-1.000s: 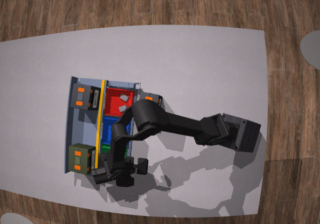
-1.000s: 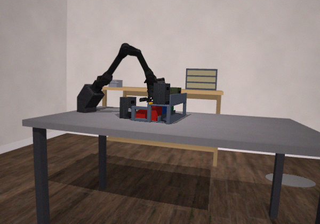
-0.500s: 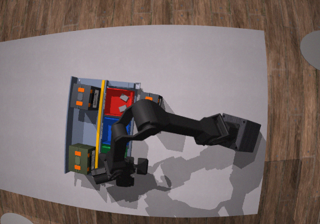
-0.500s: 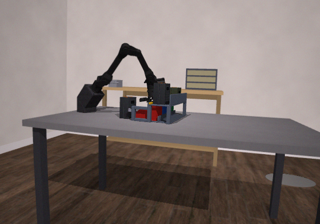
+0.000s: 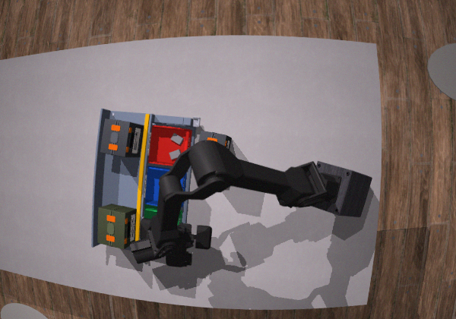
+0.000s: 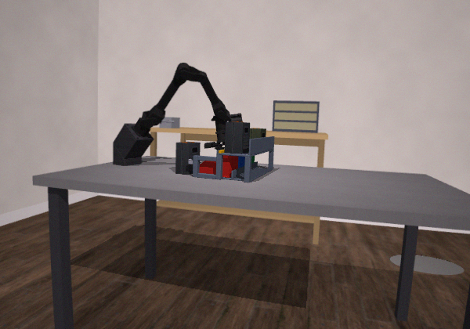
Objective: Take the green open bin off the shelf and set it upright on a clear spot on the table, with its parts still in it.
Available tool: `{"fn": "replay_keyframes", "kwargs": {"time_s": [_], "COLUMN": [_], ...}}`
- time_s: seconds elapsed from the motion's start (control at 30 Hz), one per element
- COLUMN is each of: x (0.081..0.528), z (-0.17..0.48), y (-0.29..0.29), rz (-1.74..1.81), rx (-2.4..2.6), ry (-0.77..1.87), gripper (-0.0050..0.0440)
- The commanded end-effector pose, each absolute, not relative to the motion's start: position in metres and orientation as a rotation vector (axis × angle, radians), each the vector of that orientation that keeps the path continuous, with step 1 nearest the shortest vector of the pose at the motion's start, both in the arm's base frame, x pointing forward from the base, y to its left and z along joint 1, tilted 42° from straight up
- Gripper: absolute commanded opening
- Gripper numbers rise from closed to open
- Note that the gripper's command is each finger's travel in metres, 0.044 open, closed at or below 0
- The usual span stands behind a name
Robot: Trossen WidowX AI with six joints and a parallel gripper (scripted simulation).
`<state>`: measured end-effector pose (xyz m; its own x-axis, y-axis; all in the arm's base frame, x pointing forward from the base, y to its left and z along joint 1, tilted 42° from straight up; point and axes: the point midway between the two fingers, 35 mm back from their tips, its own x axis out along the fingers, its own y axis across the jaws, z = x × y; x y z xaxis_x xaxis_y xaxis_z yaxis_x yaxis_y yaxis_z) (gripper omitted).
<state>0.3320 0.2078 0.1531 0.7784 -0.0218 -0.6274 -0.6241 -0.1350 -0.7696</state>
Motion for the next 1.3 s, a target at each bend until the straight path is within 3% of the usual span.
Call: {"fn": "replay_keyframes", "kwargs": {"time_s": [0.0,1.27], "x": [0.332,0.324], "z": [0.166,0.176], "y": [0.209,0.209], "rz": [0.542,0.549], "rx": [-1.622,-1.626], "ry": [0.497,0.501], "gripper": [0.0,0.0]}}
